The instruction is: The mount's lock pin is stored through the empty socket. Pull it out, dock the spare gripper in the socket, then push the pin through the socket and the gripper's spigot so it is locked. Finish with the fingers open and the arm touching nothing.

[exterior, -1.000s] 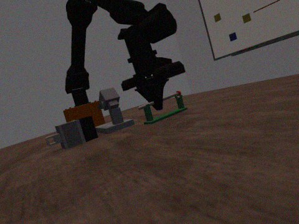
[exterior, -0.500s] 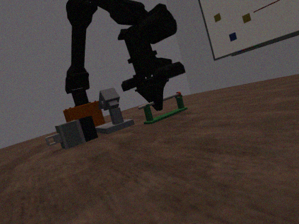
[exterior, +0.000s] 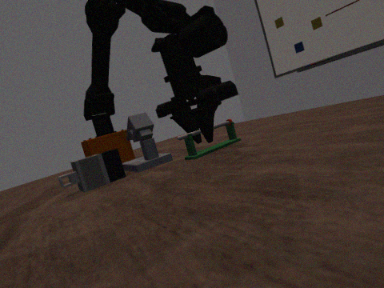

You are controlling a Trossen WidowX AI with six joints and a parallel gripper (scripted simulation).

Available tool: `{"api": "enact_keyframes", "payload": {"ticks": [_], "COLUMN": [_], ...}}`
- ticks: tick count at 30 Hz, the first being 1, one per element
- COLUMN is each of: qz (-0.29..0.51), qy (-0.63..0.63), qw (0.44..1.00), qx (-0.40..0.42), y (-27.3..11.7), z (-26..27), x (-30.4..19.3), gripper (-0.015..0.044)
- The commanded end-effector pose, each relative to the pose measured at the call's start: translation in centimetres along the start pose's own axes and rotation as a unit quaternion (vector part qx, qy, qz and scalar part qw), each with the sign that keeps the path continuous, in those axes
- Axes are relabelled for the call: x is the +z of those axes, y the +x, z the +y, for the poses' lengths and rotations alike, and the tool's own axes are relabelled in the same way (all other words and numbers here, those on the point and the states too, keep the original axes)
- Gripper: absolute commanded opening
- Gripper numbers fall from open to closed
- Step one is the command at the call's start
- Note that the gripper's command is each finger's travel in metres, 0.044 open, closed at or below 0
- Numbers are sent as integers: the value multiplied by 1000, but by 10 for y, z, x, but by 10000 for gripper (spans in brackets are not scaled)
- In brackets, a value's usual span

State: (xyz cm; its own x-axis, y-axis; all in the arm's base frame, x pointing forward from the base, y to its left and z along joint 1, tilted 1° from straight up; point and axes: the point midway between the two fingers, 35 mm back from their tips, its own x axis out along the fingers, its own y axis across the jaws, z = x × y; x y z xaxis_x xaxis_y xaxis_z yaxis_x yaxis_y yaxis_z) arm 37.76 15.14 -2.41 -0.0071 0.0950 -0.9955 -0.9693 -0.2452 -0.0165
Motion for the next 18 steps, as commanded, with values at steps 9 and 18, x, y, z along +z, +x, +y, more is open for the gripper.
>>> {"api": "enact_keyframes", "payload": {"ticks": [9,18], "qz": [0,2], "qy": [0,1], "qw": [1000,1000], "qx": [5,17], "y": [-12,-27], "z": [2,8], "x": [1,2], "gripper": [440,440]}}
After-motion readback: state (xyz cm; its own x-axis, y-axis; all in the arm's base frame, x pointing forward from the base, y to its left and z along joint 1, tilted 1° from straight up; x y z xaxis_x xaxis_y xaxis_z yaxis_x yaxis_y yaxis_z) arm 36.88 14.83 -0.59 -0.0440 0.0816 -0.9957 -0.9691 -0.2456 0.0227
